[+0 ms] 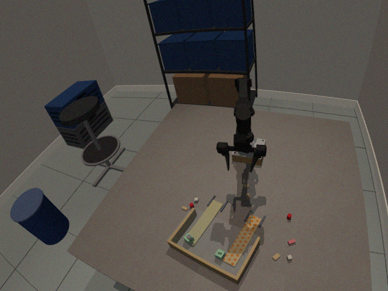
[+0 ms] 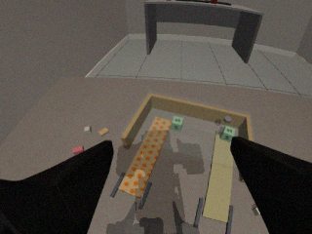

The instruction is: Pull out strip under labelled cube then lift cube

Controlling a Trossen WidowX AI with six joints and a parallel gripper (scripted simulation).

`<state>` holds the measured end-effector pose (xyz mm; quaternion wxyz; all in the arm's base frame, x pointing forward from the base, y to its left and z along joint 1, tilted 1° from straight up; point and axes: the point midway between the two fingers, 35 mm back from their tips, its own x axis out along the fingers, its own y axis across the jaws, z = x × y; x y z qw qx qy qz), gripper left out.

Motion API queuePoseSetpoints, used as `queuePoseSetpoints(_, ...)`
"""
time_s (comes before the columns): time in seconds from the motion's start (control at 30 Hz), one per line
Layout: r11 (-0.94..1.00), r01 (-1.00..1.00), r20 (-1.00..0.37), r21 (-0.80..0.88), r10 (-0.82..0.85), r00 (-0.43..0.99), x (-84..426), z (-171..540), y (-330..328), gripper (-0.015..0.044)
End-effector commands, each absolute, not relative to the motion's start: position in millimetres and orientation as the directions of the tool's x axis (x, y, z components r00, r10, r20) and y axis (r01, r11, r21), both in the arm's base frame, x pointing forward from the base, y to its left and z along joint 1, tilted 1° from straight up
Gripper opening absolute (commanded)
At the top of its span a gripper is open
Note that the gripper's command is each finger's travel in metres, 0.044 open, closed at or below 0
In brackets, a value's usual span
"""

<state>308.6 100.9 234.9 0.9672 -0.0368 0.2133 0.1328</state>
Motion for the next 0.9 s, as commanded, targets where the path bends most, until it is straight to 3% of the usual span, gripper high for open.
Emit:
queuePoseSetpoints(0.0, 0.979, -0.202, -0.558, 0.009, 0.173, 0.812, 307.2, 179.0, 62.5, 0.04)
queuePoseSetpoints(0.7, 0.98, -0.199, -0.563, 0.011, 0.17, 0.808, 306.8, 176.6, 60.7, 0.04)
queuePoseSetpoints(0.87, 0.988, -0.152, -0.698, 0.021, 0.123, 0.706, 324.0, 161.5, 51.8, 0.0269)
